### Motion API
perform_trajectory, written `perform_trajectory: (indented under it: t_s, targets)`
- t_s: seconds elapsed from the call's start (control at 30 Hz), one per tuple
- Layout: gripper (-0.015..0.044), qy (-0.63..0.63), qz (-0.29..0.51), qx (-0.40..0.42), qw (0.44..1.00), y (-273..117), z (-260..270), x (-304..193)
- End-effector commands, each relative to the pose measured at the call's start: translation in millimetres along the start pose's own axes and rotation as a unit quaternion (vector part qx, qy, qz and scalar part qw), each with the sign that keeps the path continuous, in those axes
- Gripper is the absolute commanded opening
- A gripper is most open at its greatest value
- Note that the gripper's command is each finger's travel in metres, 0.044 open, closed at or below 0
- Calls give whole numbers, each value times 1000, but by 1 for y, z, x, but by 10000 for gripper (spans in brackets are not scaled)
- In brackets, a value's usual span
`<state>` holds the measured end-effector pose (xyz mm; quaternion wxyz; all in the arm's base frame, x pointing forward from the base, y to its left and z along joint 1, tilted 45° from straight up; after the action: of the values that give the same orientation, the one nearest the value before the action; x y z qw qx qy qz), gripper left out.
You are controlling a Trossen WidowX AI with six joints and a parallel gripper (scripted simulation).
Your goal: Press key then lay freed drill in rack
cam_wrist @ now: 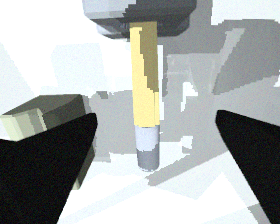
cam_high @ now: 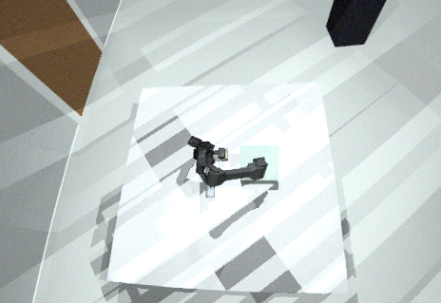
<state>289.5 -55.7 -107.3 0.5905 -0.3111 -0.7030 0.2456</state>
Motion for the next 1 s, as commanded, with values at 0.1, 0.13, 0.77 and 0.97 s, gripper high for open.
perform_trajectory:
  t_s: [0.1, 0.13, 0.77, 0.97]
  targets:
    - [440, 2, -3, 1, 1000, 2, 1, 3]
    - [440, 2, -3, 1, 1000, 2, 1, 3]
    - [440, 2, -3, 1, 1000, 4, 1, 5]
    - [440, 2, -3, 1, 1000, 4, 2, 6]
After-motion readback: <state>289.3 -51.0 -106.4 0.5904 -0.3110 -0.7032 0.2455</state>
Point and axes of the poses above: the point midway between the two fingers, 35 mm back from their tips, its own y axis out along the fingers, its own z axis across the jaws, x = y × z, the point moved 3 cm from there along -y, back along the fingers, and after that the axes turned 11 degrees about -y, right-handed, at the moved point
